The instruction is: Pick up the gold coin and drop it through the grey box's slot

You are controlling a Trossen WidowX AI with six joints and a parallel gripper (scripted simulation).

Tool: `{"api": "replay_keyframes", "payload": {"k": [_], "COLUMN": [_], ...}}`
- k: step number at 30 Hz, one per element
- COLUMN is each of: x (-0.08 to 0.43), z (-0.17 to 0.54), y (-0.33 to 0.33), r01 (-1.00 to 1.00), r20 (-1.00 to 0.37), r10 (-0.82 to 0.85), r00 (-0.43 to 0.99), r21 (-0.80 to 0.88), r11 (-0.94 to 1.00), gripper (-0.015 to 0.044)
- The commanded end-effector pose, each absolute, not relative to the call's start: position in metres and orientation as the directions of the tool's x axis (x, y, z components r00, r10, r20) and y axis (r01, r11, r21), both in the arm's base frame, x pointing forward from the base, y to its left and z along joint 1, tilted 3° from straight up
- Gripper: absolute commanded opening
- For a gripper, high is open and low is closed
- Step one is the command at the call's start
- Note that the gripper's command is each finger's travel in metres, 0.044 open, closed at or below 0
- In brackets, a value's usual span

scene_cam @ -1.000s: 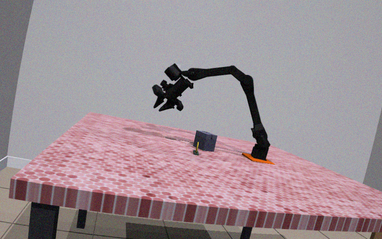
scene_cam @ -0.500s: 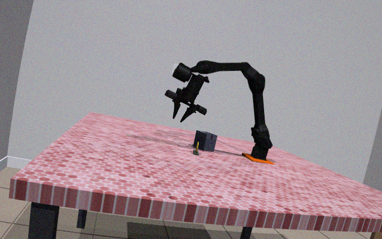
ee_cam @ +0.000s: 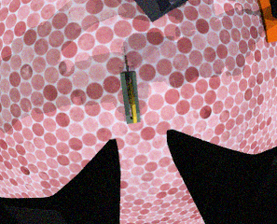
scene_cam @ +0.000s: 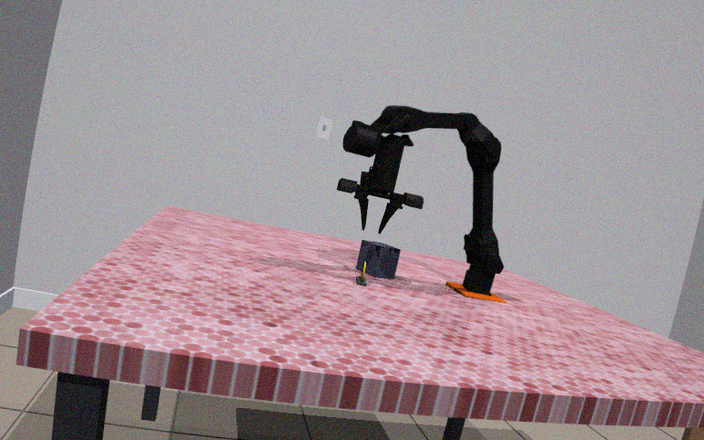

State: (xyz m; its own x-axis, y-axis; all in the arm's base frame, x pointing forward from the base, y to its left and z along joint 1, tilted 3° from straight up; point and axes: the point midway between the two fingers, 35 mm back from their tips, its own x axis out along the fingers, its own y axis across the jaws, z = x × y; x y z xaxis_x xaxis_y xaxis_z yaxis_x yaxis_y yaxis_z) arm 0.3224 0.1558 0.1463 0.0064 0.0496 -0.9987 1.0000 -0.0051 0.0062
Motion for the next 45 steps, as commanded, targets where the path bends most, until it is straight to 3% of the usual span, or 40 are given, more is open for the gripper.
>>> {"api": "replay_keyframes", "payload": {"k": [1, 45], "x": [0.323, 0.322], "z": [0.138, 0.052], "y": [0.157, 0.162], "r01": [1.000, 1.000], "r20": [-0.999, -0.999], "r10": [0.050, 0.051], "r00": [-0.006, -0.007], "r21": [-0.007, -0.008], "r11": [-0.020, -0.020], "gripper": [0.0161, 0.0161]}}
